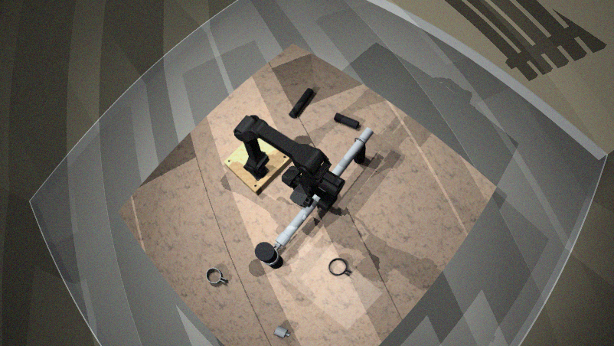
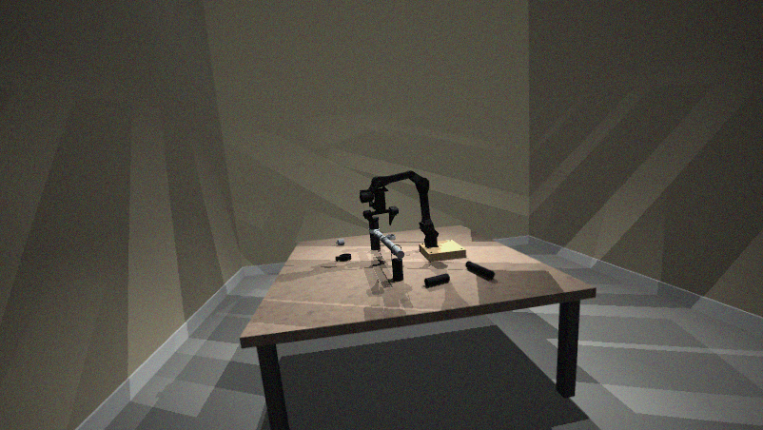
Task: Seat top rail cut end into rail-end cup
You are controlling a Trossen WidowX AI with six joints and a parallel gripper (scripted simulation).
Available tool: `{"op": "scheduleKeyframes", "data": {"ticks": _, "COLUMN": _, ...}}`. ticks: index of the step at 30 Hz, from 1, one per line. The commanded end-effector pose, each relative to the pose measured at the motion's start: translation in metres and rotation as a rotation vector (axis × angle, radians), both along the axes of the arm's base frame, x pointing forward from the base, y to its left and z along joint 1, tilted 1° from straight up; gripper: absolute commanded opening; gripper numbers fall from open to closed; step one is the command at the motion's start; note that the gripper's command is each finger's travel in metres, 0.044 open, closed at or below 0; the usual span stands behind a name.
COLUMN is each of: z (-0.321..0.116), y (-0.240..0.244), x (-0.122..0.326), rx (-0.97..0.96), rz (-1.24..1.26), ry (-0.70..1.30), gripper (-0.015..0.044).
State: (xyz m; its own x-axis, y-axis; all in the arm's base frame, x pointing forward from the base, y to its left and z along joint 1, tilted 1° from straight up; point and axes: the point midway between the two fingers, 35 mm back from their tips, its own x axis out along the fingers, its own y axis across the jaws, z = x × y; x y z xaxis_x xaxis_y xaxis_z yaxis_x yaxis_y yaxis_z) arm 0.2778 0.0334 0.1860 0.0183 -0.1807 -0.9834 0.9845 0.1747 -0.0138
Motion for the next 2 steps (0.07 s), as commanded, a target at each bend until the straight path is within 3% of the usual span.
{"op": "scheduleKeyframes", "data": {"ticks": 1, "z": 0.0006, "y": 0.0002, "x": -0.0001, "rx": 0.002, "rz": -0.004, "ry": -0.001, "gripper": 0.0440}}
{"op": "scheduleKeyframes", "data": {"ticks": 2, "z": 0.0006, "y": 0.0002, "x": -0.0001, "rx": 0.002, "rz": -0.004, "ry": -0.001, "gripper": 0.0440}}
